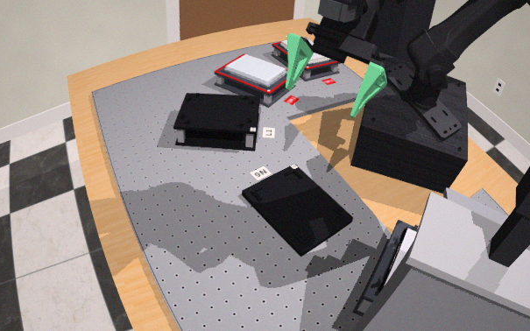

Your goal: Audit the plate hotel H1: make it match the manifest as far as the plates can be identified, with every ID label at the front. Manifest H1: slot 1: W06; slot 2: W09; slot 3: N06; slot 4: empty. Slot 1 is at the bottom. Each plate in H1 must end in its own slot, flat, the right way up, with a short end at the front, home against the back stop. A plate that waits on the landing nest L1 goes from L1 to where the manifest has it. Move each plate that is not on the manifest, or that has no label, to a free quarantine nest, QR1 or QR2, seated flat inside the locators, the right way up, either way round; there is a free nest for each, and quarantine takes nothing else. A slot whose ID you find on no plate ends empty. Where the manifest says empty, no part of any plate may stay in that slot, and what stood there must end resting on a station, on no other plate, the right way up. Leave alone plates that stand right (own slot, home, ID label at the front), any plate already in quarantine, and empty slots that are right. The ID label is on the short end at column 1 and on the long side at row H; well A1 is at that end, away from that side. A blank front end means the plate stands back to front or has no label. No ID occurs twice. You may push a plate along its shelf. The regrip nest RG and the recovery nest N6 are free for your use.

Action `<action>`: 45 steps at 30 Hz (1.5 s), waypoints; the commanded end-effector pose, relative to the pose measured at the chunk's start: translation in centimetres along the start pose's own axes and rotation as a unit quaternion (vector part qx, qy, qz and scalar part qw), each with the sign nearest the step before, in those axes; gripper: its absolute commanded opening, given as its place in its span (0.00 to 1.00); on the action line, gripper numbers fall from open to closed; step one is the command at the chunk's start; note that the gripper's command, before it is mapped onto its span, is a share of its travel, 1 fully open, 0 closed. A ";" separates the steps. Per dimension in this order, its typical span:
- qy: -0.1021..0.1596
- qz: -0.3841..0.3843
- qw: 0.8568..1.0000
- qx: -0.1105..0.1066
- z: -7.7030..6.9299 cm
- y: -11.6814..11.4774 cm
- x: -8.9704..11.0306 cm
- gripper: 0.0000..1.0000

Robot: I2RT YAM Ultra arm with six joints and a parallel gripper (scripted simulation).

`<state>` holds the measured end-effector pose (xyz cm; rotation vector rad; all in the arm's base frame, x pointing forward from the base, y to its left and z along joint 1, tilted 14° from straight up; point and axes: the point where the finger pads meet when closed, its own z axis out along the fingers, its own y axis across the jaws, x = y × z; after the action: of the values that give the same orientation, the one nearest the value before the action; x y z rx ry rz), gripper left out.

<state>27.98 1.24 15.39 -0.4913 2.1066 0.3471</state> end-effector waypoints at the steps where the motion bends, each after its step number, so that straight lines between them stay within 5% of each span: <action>1: -0.013 -0.021 1.000 -0.018 -0.7 -0.4 -0.8 1.00; 11: -0.014 -0.021 1.000 -0.018 -1.6 -2.8 0.1 1.00; 17: -0.009 -0.020 0.999 -0.030 0.5 -2.0 2.6 1.00; 21: -0.027 -0.043 0.999 -0.006 -0.6 -3.0 0.6 1.00; 45: -0.024 -0.037 0.999 -0.010 -0.5 -2.8 0.7 1.00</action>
<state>28.00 -1.36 13.16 -0.5472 2.0828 0.3628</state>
